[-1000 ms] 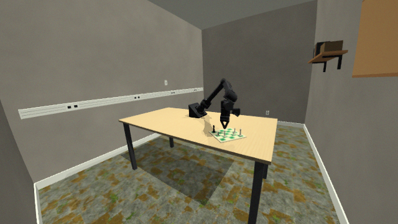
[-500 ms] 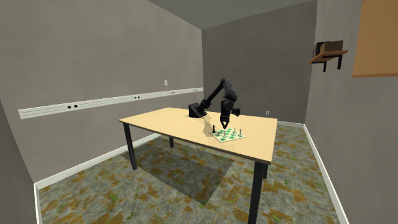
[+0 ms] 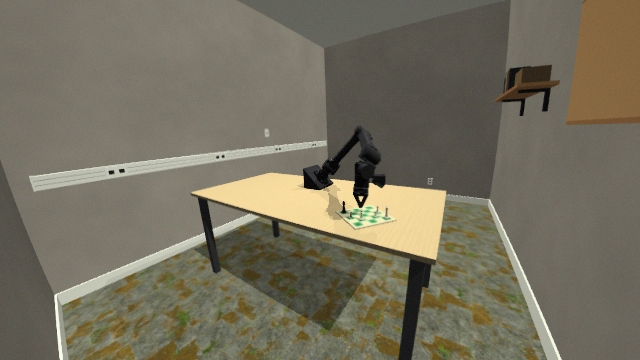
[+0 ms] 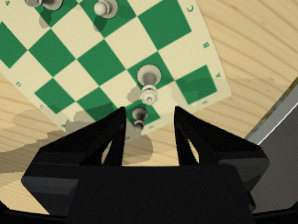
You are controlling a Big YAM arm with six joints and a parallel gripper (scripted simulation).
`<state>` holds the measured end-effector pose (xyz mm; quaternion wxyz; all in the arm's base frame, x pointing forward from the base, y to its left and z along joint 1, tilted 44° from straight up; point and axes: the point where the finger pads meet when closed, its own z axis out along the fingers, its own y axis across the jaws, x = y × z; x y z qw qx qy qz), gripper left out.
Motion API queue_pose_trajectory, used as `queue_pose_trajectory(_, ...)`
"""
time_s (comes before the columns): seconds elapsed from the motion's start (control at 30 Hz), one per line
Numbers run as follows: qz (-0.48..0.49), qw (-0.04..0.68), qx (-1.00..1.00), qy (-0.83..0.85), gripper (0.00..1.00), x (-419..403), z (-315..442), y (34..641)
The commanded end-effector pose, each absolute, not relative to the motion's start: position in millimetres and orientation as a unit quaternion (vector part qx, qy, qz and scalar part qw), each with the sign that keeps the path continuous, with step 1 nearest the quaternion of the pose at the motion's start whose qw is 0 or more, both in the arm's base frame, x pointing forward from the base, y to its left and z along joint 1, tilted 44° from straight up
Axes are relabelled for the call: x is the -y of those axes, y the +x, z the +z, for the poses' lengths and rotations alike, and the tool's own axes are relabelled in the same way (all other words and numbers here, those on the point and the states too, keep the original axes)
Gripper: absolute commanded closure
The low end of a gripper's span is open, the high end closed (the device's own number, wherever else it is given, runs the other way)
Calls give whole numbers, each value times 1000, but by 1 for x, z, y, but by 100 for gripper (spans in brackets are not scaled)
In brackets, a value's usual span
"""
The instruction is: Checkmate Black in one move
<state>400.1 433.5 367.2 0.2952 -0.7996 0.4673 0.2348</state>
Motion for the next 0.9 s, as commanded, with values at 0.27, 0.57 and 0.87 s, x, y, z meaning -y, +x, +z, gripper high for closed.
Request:
queue_pose_trajectory(0.27, 237, 293, -456, -806, 60, -443, 361, 394)
queue_pose_trajectory(0.57, 237, 293, -456, -806, 60, -443, 361, 394)
queue_pose_trajectory(0.87, 237, 293, -456, -806, 60, -443, 361, 394)
